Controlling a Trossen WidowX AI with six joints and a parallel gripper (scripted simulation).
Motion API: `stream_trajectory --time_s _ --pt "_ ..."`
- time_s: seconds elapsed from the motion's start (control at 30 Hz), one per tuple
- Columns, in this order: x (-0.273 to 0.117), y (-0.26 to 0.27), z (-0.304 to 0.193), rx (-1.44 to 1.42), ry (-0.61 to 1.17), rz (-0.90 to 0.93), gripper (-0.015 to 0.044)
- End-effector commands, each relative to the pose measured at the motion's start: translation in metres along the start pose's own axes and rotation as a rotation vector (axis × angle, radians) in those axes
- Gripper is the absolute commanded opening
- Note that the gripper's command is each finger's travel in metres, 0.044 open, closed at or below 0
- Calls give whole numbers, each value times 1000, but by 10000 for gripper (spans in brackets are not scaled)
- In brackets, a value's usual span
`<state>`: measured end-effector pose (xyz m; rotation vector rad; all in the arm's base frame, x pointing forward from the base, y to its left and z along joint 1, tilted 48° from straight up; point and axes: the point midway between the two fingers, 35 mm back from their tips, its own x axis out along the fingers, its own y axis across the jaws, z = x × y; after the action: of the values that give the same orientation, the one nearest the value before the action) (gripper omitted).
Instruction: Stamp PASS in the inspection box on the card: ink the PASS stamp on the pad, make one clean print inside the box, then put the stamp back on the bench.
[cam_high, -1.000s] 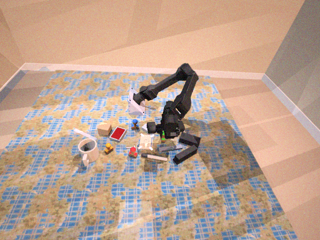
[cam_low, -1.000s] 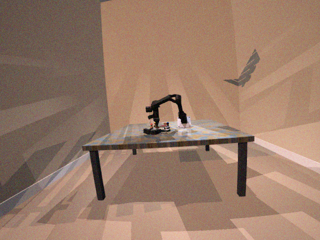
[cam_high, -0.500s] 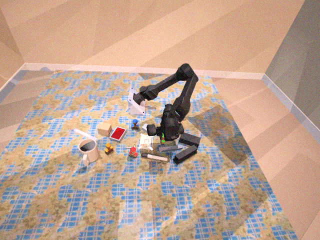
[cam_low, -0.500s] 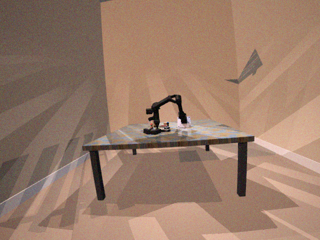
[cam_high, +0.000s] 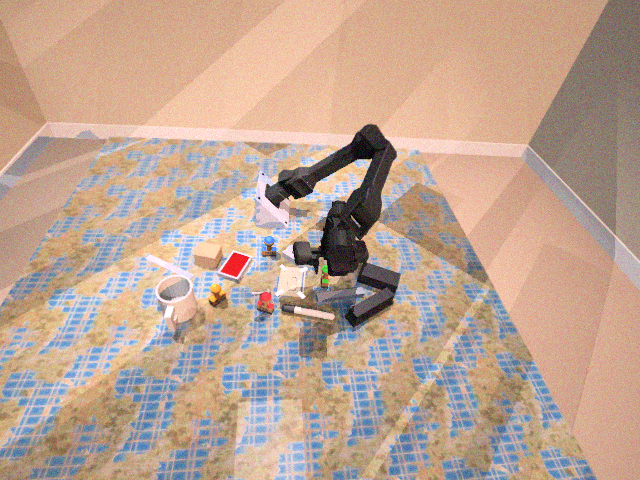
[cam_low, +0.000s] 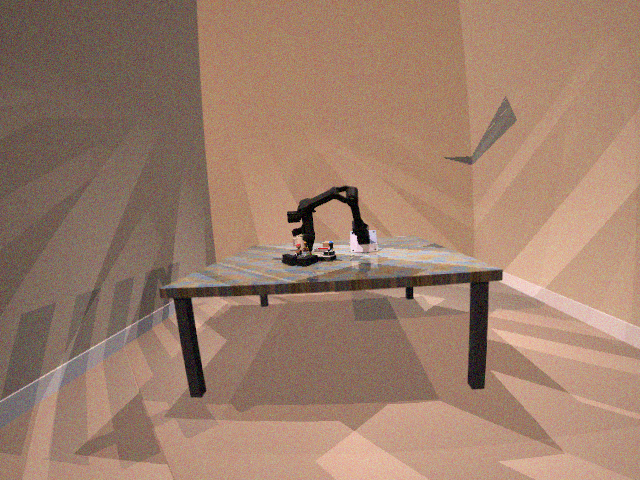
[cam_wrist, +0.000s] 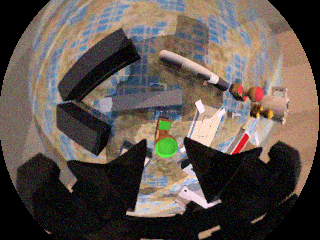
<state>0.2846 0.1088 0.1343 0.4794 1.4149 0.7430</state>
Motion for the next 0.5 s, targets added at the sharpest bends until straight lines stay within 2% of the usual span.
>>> stream_trajectory --time_s 0.0,0.13,0.47 --pt "-50 -5 6 47 -29 -9 256" --pt "-98 -4 -1 101 -41 0 256" --pt "-101 -4 -1 104 -41 1 256"
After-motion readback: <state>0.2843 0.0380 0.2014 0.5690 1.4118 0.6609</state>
